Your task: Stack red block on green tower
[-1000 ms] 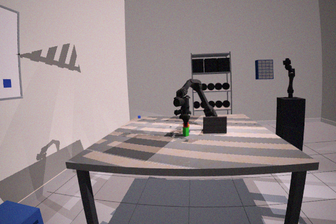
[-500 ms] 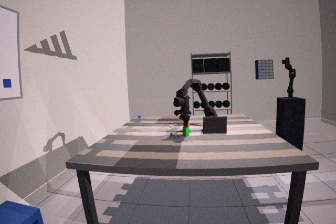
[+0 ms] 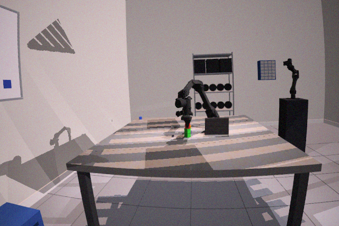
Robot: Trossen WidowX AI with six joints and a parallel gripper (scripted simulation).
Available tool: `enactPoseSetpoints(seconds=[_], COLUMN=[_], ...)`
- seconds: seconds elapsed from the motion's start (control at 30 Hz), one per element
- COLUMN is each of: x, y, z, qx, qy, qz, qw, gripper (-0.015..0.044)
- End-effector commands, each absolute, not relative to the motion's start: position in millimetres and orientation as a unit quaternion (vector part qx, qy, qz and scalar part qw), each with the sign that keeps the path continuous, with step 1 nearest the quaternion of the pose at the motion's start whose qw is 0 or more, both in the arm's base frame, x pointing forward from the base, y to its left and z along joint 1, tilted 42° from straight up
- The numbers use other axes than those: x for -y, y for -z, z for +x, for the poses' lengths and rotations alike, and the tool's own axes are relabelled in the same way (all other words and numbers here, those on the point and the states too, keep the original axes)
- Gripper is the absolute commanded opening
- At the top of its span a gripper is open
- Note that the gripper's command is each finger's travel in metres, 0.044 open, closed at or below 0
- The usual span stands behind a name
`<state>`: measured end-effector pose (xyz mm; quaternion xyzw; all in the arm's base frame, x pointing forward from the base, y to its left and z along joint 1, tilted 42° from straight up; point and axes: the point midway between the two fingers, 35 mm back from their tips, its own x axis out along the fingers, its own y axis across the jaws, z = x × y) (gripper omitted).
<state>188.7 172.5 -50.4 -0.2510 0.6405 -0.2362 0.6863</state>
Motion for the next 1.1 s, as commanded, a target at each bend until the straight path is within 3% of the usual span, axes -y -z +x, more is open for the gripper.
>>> enactPoseSetpoints(seconds=[0.0,0.5,1.07], x=[-172.1,-172.1,-172.1], y=[50.7,50.7,50.7], z=[188.8,188.8,188.8], qx=[-0.641,-0.641,-0.641], qy=[0.237,0.237,0.237], qz=[-0.251,-0.251,-0.251], qw=[0.686,0.686,0.686], gripper=[0.0052,0.0440,0.0440])
